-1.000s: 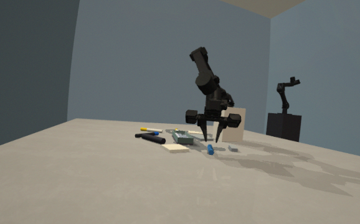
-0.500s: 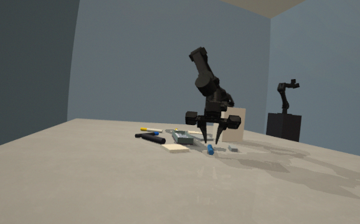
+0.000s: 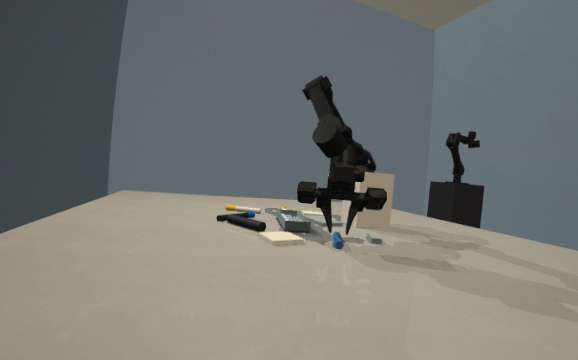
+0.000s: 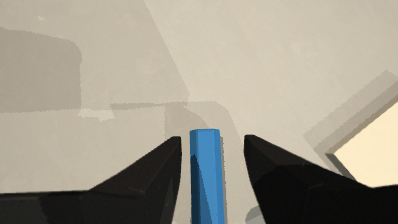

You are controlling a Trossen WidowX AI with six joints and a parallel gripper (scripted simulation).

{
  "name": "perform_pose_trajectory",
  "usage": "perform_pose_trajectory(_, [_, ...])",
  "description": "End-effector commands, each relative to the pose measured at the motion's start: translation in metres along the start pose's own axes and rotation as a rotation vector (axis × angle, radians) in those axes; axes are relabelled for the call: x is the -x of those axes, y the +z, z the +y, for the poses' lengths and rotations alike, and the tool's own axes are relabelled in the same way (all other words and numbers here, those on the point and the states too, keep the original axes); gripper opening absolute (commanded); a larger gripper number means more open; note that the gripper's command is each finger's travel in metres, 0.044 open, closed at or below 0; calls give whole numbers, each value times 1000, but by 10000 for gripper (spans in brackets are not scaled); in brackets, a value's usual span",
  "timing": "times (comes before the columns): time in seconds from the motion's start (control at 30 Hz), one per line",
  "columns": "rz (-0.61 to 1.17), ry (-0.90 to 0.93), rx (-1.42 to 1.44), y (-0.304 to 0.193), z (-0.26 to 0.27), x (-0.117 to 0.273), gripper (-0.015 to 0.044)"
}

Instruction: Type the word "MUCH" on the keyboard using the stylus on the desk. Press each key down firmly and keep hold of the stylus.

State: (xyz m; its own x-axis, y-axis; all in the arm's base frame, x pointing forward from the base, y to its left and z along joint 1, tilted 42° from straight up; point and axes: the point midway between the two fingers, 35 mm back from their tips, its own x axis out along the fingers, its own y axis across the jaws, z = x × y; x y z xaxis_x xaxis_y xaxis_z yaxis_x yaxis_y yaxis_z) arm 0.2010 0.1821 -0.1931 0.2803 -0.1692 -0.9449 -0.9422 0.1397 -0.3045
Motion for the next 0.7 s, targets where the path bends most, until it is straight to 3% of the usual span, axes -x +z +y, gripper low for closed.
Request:
perform_pose_trajectory(0.0, [5,9,6,-3,3,-4,150])
perform_pose_trajectory(0.67, [6,9,6,-7,3,-10,150])
